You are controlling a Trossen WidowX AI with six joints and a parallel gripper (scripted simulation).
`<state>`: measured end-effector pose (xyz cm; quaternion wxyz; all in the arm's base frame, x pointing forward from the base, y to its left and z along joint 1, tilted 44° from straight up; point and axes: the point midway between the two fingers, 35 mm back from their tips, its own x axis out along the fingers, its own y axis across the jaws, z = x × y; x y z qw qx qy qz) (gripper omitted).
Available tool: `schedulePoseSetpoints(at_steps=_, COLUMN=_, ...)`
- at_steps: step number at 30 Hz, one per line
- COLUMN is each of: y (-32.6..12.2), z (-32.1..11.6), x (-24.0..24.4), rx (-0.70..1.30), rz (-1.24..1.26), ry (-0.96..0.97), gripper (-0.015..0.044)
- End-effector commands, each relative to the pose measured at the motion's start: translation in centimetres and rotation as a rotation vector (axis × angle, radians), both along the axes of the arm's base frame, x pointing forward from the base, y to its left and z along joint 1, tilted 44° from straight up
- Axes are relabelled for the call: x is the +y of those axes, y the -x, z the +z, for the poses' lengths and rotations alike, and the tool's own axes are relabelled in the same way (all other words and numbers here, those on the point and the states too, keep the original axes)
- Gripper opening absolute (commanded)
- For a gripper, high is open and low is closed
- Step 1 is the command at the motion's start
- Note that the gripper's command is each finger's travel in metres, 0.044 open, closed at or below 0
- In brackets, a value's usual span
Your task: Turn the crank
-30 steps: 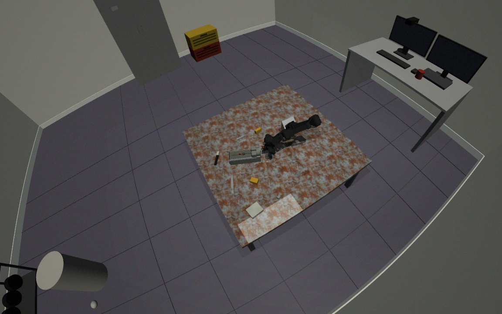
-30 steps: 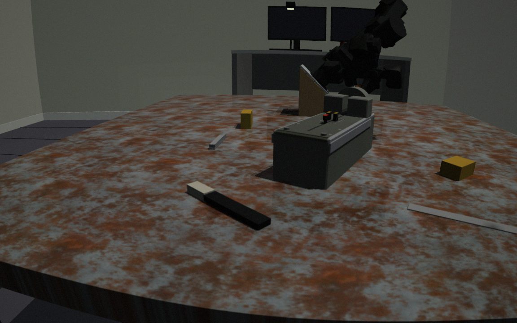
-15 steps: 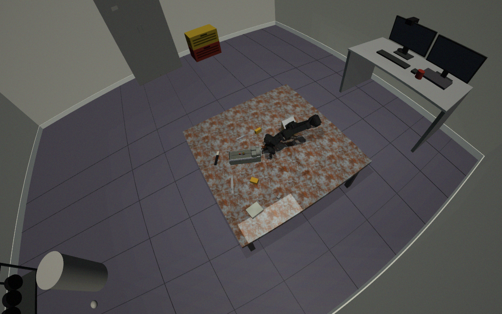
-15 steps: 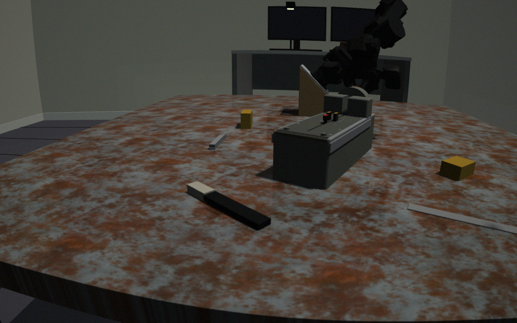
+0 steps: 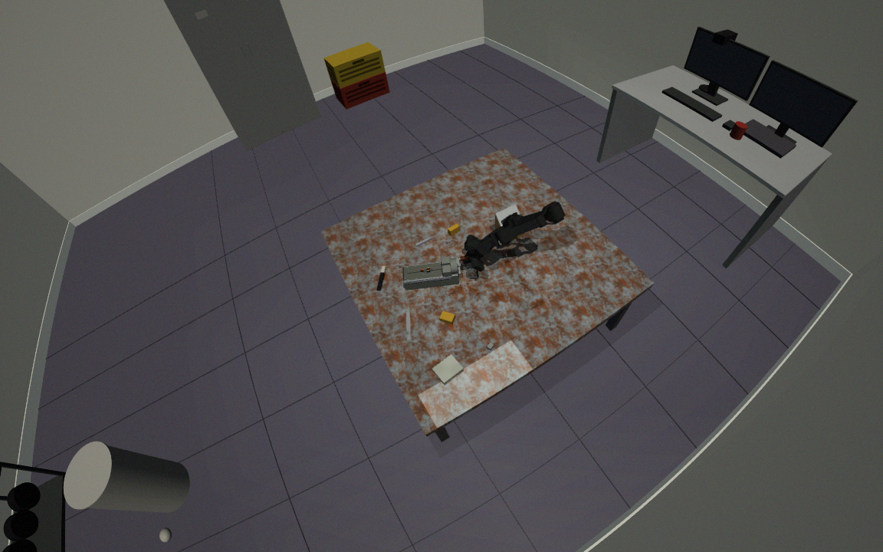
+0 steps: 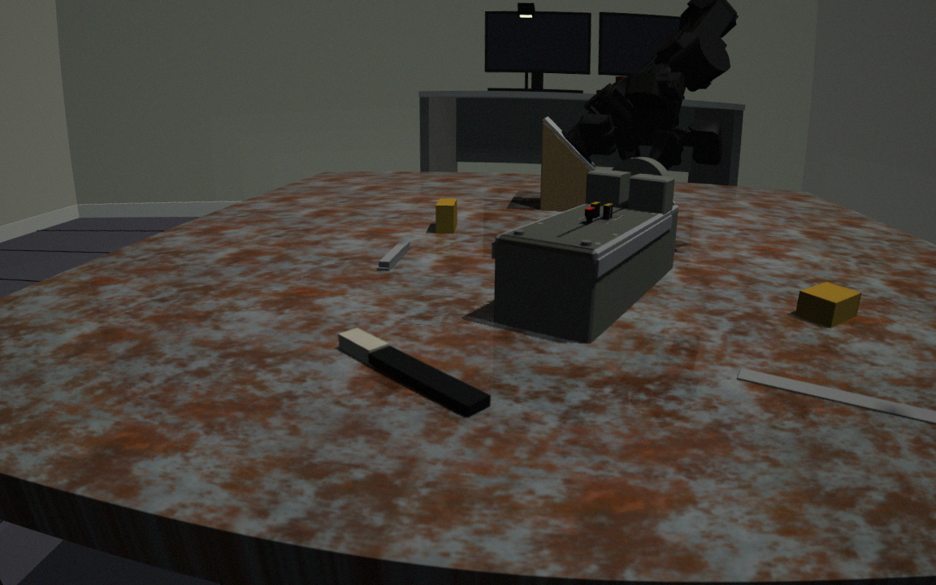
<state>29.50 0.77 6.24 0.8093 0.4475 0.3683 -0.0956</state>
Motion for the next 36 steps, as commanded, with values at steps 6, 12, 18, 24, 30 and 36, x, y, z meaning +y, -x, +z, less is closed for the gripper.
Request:
schedulePoseSetpoints(at_steps=6, y=0.3, z=-1.4, x=0.2, rx=0.021, rz=-0.003, ry=0.003, gripper=0.0)
schedulePoseSetpoints(at_steps=12, y=0.3, z=-2.1, x=0.7, rx=0.022, rz=-0.003, ry=0.002, gripper=0.0)
schedulePoseSetpoints(at_steps=18, y=0.1, z=-2.9, x=1.5, rx=0.022, rz=-0.003, ry=0.002, gripper=0.0)
schedulePoseSetpoints(at_steps=24, y=-0.3, z=-3.4, x=2.7, rx=0.022, rz=-0.003, ry=0.001, gripper=0.0)
schedulePoseSetpoints(at_steps=30, y=-0.9, z=-3.4, x=3.8, rx=0.021, rz=-0.003, ry=0.0, gripper=0.0)
schedulePoseSetpoints(at_steps=36, y=-1.4, z=-3.0, x=4.6, rx=0.021, rz=-0.003, ry=0.0, gripper=0.0)
